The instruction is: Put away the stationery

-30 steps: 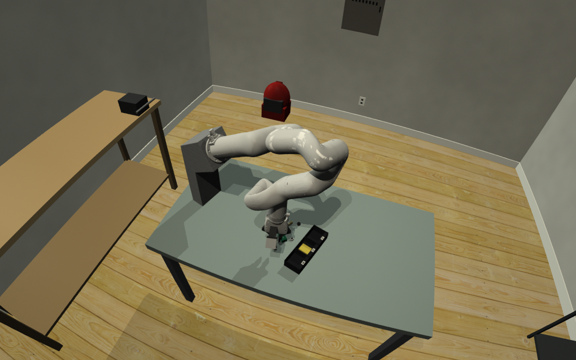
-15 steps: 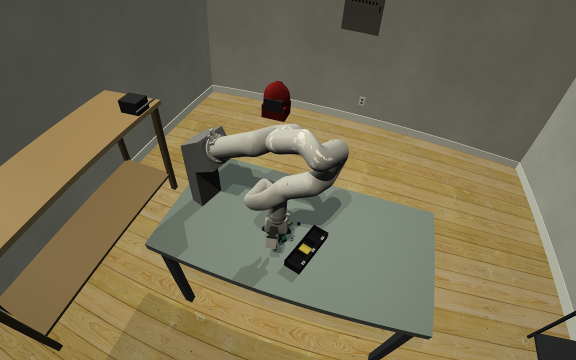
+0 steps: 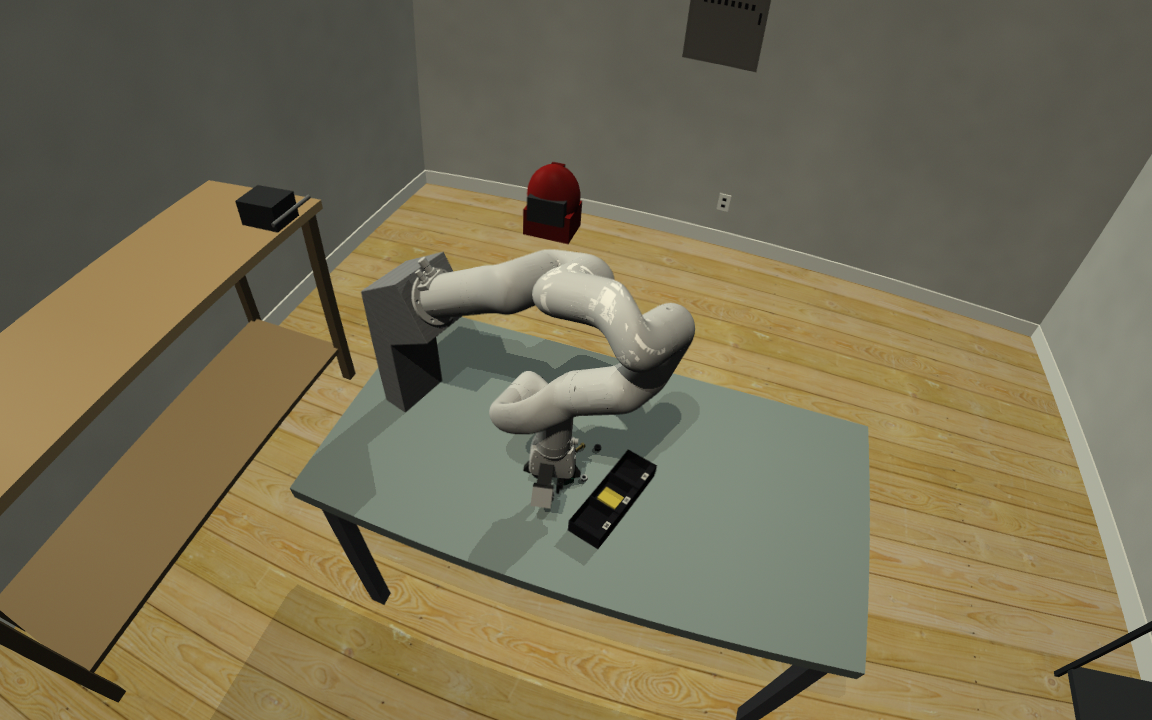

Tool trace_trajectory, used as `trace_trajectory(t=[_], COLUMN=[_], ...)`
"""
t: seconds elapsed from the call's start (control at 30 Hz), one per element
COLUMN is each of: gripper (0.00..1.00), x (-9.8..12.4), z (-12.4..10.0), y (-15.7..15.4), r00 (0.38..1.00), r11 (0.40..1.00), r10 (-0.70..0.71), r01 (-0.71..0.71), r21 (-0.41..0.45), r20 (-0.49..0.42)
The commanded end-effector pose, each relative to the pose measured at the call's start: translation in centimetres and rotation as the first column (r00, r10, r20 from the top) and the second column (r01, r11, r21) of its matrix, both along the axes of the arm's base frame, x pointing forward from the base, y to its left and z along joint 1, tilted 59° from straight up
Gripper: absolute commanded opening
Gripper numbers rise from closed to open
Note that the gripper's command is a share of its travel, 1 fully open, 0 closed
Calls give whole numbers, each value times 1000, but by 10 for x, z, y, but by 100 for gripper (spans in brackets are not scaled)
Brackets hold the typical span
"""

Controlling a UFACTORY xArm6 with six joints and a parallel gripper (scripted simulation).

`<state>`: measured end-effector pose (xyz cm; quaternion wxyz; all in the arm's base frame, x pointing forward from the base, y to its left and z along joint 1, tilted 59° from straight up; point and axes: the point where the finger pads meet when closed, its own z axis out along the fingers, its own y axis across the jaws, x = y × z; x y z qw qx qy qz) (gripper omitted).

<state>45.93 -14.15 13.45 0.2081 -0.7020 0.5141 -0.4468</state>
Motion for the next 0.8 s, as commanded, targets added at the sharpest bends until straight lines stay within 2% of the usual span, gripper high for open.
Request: trace_trajectory(t=[0.0,0.77], gripper=[29,29], x=[15,25], z=[-8,-15], y=[-3,-5], r00=[1000,1000], r11=[1000,1000], r10=[-1,-1], r01=[1,1], r21=[-1,-1], r20=[2,2])
